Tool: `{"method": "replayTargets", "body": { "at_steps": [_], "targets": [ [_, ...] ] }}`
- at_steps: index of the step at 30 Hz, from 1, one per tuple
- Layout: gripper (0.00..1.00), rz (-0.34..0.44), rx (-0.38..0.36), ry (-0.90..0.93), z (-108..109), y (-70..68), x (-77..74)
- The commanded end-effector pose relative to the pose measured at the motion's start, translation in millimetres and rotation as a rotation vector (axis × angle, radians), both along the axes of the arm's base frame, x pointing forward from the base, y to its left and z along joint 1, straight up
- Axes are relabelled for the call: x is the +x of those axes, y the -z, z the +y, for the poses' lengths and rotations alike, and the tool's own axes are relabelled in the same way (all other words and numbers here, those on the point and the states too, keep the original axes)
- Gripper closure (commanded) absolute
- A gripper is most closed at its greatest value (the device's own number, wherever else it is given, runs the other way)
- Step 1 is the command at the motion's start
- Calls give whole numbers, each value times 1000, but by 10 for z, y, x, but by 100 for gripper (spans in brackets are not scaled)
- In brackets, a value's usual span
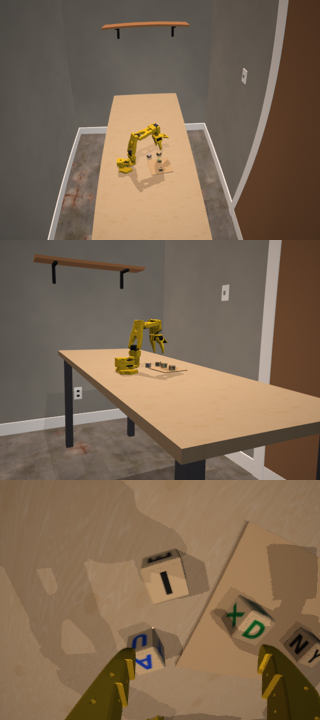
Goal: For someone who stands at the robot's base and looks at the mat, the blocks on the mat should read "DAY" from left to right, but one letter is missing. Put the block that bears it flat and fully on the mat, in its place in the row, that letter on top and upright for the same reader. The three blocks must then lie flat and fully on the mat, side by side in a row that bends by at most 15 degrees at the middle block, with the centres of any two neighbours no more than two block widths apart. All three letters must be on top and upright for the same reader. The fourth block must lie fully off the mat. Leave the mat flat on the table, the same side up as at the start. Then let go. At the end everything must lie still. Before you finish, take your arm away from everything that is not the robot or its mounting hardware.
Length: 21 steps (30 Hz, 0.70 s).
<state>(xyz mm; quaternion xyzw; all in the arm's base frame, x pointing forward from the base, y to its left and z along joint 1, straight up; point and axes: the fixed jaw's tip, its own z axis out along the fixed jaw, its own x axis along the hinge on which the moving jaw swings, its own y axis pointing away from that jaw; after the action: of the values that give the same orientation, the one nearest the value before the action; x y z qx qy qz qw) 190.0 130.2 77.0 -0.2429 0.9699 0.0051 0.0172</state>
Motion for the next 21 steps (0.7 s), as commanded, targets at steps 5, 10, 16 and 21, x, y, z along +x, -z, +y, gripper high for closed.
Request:
{"method": "replayTargets", "body": {
  "at_steps": [5, 10, 16, 21],
  "targets": [
    [68, -33, 18, 227, -508, -155, 81],
    [68, -28, 15, 263, -590, -158, 73],
    [68, -28, 15, 263, -590, -158, 73],
    [68, -28, 15, 263, -590, -158, 73]
  ]
}}
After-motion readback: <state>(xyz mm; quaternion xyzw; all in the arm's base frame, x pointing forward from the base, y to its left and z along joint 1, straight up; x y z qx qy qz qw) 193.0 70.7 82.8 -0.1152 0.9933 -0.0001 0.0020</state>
